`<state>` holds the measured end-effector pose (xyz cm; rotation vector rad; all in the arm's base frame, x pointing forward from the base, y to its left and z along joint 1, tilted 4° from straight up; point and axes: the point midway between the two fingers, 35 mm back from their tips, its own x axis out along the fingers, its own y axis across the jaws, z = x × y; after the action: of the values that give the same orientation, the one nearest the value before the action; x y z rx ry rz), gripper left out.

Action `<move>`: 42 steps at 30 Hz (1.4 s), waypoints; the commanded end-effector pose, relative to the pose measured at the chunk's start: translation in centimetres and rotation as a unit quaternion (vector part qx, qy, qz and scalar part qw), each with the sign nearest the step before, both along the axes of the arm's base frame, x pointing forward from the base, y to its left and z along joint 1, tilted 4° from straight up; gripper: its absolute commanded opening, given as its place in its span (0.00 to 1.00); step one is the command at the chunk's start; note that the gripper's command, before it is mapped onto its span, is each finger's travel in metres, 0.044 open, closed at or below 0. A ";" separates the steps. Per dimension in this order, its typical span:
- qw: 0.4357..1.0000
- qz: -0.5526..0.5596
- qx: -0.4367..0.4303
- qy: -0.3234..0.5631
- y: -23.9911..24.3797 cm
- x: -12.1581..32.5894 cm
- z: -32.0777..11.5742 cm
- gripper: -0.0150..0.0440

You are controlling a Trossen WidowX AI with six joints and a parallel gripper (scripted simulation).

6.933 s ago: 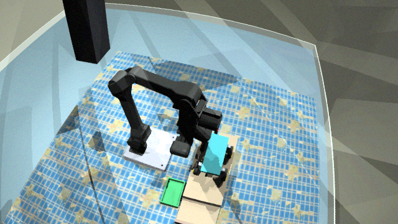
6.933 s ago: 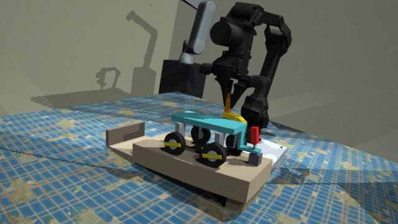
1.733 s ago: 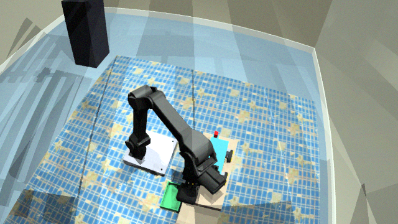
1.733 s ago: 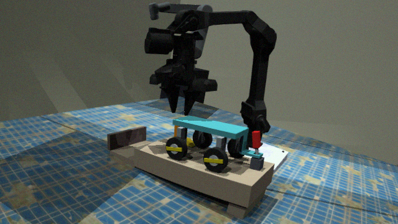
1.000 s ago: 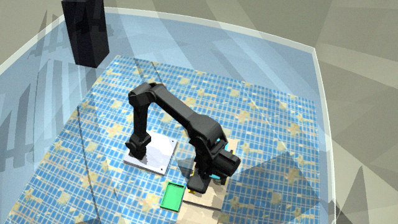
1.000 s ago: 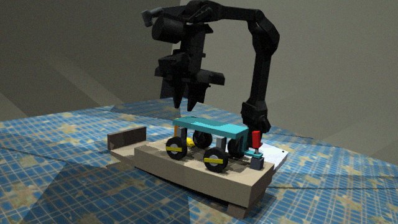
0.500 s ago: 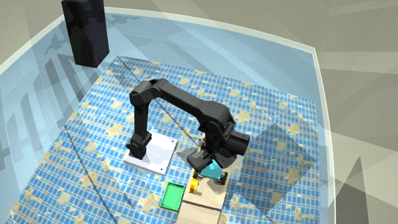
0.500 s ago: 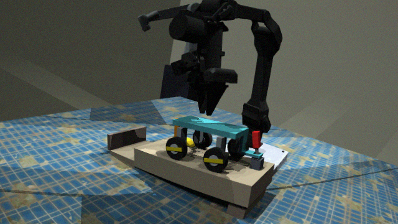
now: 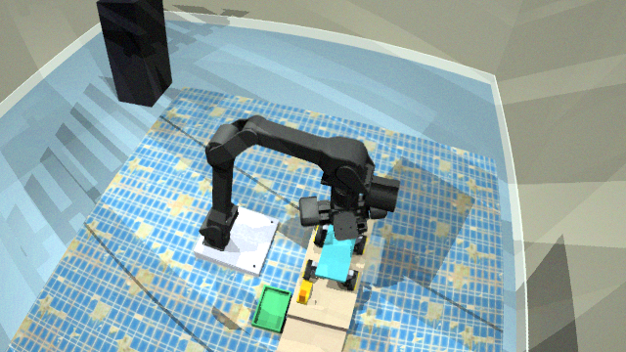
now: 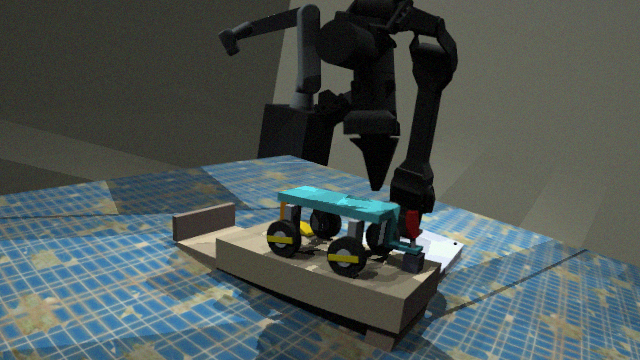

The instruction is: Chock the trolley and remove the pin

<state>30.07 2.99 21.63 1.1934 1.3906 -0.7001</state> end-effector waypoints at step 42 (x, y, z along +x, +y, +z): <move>0.983 -0.163 0.045 0.069 5.3 -0.7 -2.2 0.58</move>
<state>29.45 8.23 19.89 1.4870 1.3621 -0.9649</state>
